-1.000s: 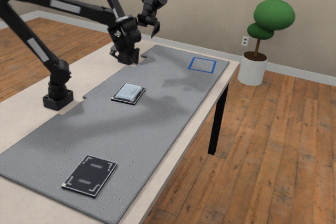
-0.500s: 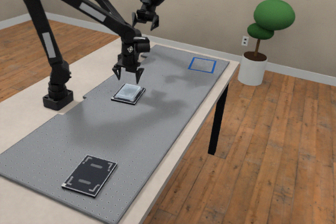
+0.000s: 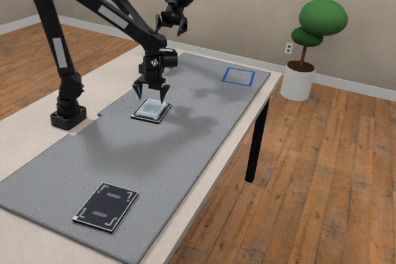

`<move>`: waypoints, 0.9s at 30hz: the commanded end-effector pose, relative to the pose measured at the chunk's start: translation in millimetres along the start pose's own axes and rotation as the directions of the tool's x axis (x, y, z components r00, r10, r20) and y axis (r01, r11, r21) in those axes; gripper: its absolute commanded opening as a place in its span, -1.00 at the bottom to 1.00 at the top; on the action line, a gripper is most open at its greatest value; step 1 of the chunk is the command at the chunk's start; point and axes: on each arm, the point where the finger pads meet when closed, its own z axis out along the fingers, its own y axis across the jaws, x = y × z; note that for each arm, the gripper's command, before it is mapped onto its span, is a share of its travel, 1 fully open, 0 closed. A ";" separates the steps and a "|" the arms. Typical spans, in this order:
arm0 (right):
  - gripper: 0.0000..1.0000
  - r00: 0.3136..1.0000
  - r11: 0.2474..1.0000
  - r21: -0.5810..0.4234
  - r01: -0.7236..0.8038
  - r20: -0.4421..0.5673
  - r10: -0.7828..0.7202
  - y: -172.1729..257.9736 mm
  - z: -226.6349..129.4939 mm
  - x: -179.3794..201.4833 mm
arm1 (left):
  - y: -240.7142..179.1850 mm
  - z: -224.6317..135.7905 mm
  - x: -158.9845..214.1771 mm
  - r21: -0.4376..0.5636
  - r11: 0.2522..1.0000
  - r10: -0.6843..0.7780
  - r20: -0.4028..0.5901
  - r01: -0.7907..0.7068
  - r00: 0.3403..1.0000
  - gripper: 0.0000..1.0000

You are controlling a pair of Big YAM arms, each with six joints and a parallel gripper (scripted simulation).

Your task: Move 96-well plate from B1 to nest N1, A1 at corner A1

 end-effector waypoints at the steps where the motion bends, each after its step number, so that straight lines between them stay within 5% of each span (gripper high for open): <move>1: 1.00 1.000 1.000 0.004 0.013 0.001 -0.013 -5.1 11.0 -0.4 | 5.9 -3.8 -17.8 -0.011 0.999 0.048 0.024 -0.048 0.999 1.00; 27: 0.91 1.000 1.000 0.016 0.004 0.008 -0.004 -12.4 36.4 -3.5 | 5.0 -3.7 -16.0 -0.008 0.999 0.031 0.017 -0.031 0.999 1.00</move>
